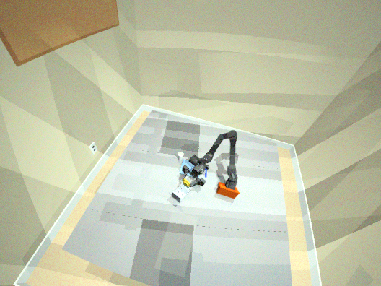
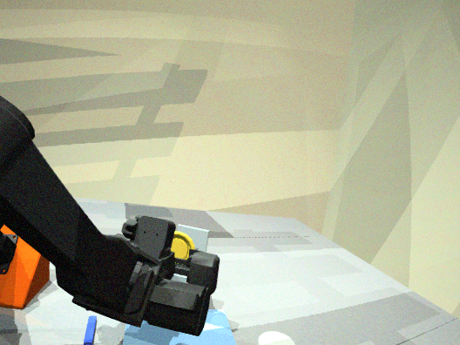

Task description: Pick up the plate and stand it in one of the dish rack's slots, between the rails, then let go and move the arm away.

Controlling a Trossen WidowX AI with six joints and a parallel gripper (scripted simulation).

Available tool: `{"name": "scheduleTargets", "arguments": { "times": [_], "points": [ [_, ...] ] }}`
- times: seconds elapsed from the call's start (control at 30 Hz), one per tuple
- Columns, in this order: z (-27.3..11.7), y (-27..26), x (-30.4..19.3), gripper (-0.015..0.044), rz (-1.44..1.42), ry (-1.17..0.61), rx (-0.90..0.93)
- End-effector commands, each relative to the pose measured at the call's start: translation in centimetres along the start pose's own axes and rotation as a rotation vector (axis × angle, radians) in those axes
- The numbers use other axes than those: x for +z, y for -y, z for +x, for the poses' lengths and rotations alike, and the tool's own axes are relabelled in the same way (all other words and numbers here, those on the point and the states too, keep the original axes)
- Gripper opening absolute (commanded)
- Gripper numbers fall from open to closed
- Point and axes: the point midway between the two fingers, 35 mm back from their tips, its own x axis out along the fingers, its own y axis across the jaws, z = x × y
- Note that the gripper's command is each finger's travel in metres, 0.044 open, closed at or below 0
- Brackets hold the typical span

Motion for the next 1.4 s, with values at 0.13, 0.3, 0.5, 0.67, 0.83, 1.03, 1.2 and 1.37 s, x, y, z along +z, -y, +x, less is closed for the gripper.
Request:
{"name": "scheduleTargets", "arguments": {
  "times": [0.13,0.3,0.5,0.67,0.83,1.03,1.2,1.37],
  "points": [
    [1.4,-0.5,-0.1,0.0000,0.000,0.001,0.001],
    [1.4,-0.5,-0.1,0.0000,-0.002,0.002,0.000],
    [1.6,-0.6,-0.8,0.0000,-0.012,0.005,-0.006],
    [1.6,-0.7,-2.0,0.0000,-0.017,0.004,-0.009],
    [1.5,-0.7,-1.7,0.0000,-0.011,-0.005,-0.009],
    [1.5,-0.7,-1.7,0.0000,-0.011,-0.005,-0.009],
    [1.5,-0.7,-1.7,0.0131,-0.014,-0.004,-0.008],
    [1.5,-0.7,-1.7,0.0263,-0.014,-0.004,-0.008]
  ]
}}
